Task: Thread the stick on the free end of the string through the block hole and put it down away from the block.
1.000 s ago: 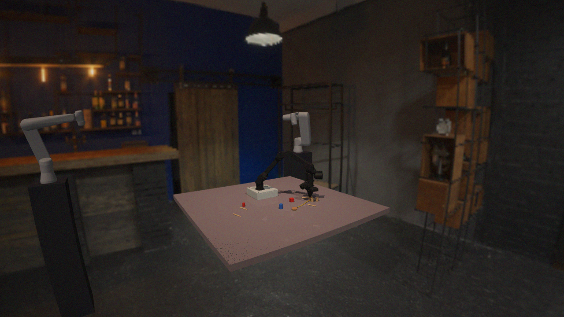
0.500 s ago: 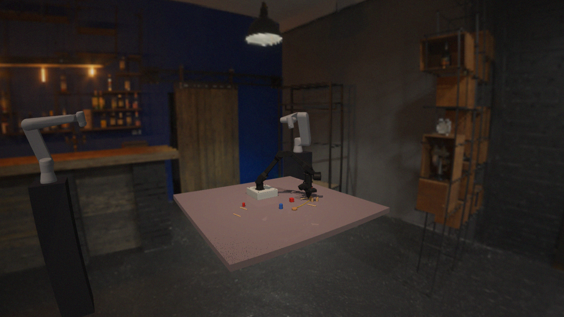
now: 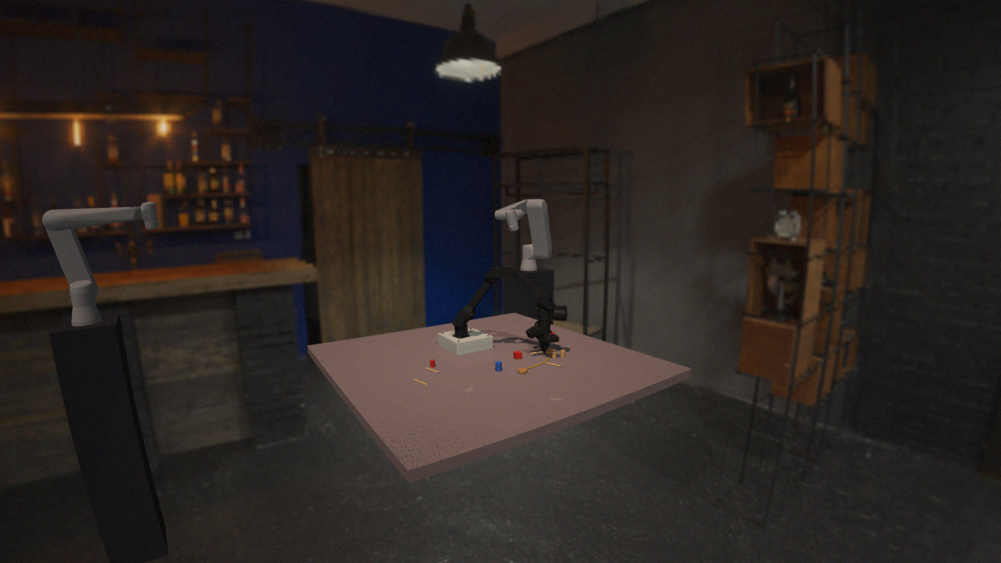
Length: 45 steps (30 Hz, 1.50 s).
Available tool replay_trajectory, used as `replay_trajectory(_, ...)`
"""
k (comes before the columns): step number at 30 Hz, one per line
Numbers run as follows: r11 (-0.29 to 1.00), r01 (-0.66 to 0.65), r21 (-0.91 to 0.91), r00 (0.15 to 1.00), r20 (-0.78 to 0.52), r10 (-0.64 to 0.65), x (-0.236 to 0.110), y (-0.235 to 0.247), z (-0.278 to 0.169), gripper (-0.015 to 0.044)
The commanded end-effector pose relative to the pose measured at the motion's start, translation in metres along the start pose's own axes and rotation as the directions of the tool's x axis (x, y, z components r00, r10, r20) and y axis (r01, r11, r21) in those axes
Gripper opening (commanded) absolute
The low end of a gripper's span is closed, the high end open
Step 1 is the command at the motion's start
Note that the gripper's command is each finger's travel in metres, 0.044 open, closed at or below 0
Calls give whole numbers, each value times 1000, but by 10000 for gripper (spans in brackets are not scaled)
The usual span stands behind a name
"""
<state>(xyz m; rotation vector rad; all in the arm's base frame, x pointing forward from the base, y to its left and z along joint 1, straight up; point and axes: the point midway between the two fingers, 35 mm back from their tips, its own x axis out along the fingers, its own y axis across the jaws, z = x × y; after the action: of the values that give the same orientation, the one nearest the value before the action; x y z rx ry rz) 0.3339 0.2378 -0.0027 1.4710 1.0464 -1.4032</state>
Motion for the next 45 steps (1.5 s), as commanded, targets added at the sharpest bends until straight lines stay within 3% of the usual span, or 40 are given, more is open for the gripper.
replay_trajectory(1, 1000, 0, 0, 1000, -4, 0, -2, 1, 6, 0)
replay_trajectory(45, 1000, 0, 1, 1000, -6, 0, -2, -1, 56, 0)
